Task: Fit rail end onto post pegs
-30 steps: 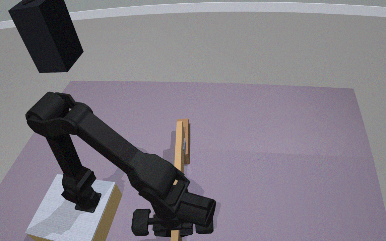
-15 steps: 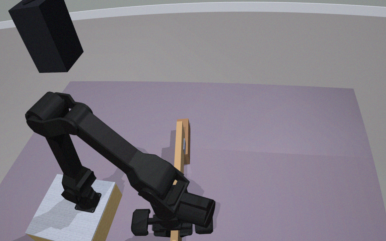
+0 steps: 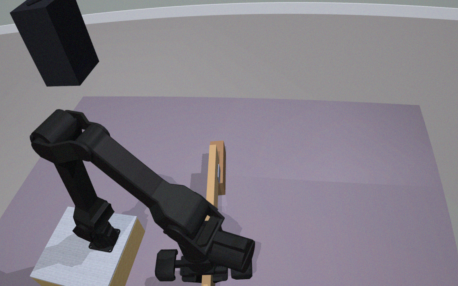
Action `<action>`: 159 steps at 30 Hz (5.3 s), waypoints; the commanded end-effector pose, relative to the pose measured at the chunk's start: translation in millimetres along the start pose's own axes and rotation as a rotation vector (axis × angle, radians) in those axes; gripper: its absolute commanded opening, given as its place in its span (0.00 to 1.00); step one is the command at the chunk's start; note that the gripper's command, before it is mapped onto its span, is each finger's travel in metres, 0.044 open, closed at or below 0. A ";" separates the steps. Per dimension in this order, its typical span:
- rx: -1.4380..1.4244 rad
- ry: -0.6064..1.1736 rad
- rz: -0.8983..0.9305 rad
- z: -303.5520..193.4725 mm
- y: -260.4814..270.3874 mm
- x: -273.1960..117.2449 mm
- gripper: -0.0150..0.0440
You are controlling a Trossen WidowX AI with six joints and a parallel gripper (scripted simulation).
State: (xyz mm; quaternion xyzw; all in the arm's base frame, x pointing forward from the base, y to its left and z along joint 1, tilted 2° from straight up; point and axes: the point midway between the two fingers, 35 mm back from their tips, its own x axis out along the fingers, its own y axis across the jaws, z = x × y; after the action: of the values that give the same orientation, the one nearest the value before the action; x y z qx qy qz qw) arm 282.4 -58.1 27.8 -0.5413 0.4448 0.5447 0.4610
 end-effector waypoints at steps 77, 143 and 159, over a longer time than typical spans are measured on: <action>-0.003 0.002 -0.005 -25.2 -2.9 -2.7 0.25; -0.003 0.004 -0.004 -45.7 -2.9 -3.5 0.25; -0.001 0.000 0.003 -45.3 -1.0 -1.4 0.65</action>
State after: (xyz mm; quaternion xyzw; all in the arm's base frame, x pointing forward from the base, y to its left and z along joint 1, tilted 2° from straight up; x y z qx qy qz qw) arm 291.3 -102.5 28.3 -0.5404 0.4453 0.5463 0.4597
